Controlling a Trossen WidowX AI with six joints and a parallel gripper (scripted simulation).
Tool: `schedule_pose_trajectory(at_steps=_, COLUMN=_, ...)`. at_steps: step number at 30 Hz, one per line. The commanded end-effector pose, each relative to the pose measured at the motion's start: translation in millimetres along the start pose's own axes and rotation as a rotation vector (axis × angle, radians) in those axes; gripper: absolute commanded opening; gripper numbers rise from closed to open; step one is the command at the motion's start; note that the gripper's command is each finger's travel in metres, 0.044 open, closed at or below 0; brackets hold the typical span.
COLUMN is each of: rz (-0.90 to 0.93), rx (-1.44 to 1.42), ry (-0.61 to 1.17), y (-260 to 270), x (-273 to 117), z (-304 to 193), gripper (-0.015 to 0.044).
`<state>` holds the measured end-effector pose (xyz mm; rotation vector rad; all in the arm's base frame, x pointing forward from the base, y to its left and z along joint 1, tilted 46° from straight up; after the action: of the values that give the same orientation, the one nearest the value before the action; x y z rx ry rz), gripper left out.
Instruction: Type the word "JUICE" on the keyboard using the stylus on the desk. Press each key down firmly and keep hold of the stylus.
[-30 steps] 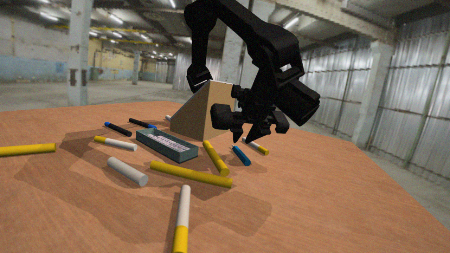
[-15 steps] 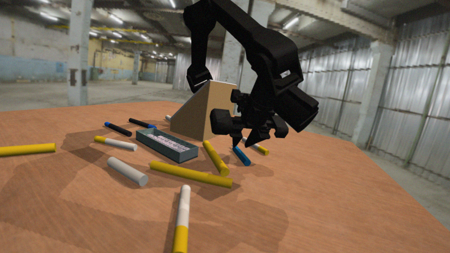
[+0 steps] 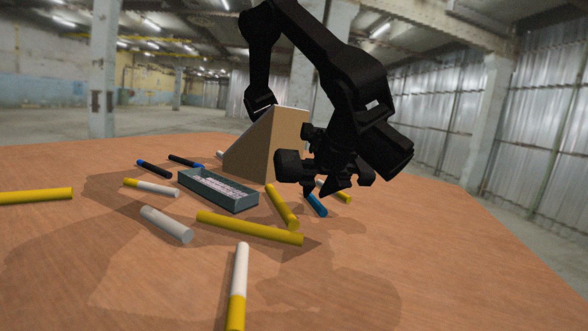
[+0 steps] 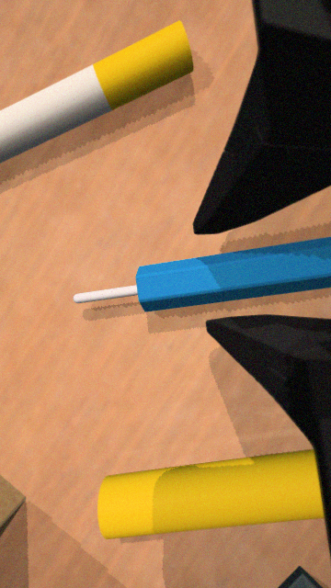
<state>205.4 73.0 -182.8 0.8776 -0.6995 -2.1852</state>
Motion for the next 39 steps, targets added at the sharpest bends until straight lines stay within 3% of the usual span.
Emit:
schedule_pose_trajectory(at_steps=1, rz=0.005, rx=-0.005, ry=0.002, y=0, x=4, z=-2, gripper=0.0150)
schedule_pose_trajectory(at_steps=9, rz=0.005, rx=-0.005, ry=0.002, y=0, x=7, z=-4, gripper=0.0150)
schedule_pose_trajectory(at_steps=14, rz=0.001, rx=0.000, ry=-0.001, y=0, x=5, z=-3, gripper=0.0019)
schedule_pose_trajectory(at_steps=17, rz=0.001, rx=0.000, ry=-0.001, y=0, x=5, z=-3, gripper=0.0000)
schedule_pose_trajectory(at_steps=25, rz=0.000, rx=0.000, ry=-0.001, y=0, x=1, z=-1, gripper=0.0000)
schedule_pose_trajectory(at_steps=32, rz=-0.002, rx=-0.002, ry=-0.002, y=4, x=-37, z=21, gripper=0.0000)
schedule_pose_trajectory(at_steps=39, rz=-0.002, rx=-0.002, ry=-0.002, y=4, x=-38, z=22, gripper=0.0000)
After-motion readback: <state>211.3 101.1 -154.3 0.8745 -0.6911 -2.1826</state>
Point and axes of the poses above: the point midway between the two fingers, 35 mm back from their tips, its own x axis out along the fingers, its own y axis across the jaws, z = x × y, the point moved 3 cm from there along -x, back along the fingers, and after that the axes turned 11 degrees about x, right-handed, at the moved point
